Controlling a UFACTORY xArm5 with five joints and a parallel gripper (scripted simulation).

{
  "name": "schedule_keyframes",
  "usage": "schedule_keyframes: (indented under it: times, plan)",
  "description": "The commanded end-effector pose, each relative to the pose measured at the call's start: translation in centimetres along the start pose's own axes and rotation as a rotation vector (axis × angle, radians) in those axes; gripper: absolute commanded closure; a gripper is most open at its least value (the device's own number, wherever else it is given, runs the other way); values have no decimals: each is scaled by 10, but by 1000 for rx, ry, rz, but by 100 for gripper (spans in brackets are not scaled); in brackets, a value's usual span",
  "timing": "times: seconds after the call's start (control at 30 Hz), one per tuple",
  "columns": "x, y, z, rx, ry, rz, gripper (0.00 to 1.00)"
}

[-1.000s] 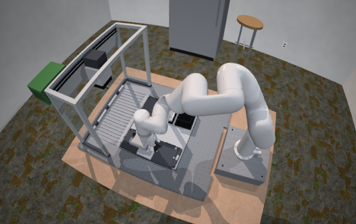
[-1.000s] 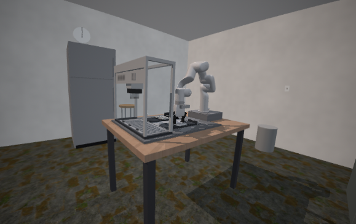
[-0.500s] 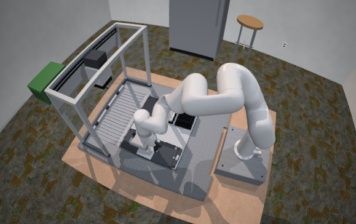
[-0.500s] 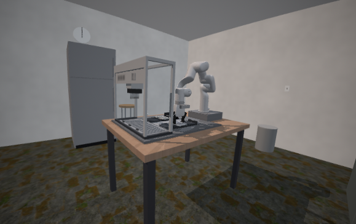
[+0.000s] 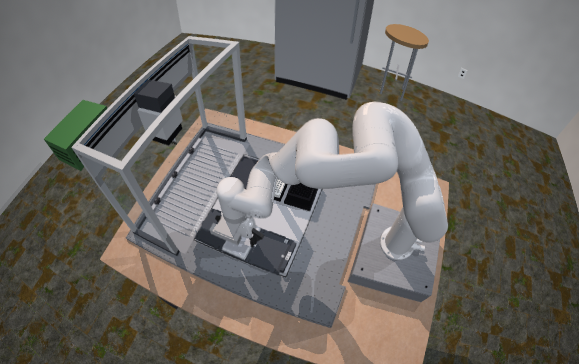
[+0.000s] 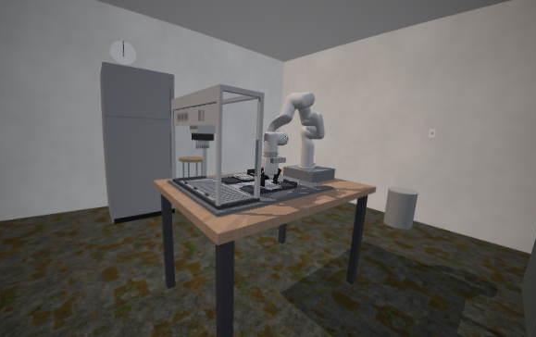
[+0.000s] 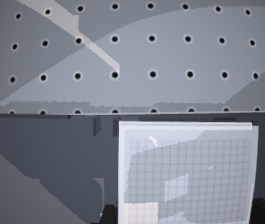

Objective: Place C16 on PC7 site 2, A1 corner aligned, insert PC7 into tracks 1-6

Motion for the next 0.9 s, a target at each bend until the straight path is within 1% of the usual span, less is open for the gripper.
schedule_keyframes:
  times: [0.0,0.17,0.23,0.73,0.87]
  plan:
    - [7,0,2,0,5,1,0]
    - [16,0,1,0,5,1,0]
    - [16,0,1,0,5,1,0]
    - [41,-1,1,0,5,1,0]
    - [44,-1,1,0,5,1,0]
Point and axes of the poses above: the point where the finger pads meet when closed, its own x axis back along the fingers, its own z axis across the jaws, y = z × x, the point moved 8 cm from there along x, back along the fingers, and after that the axes turned 10 degrees about x, right-handed, at the moved point
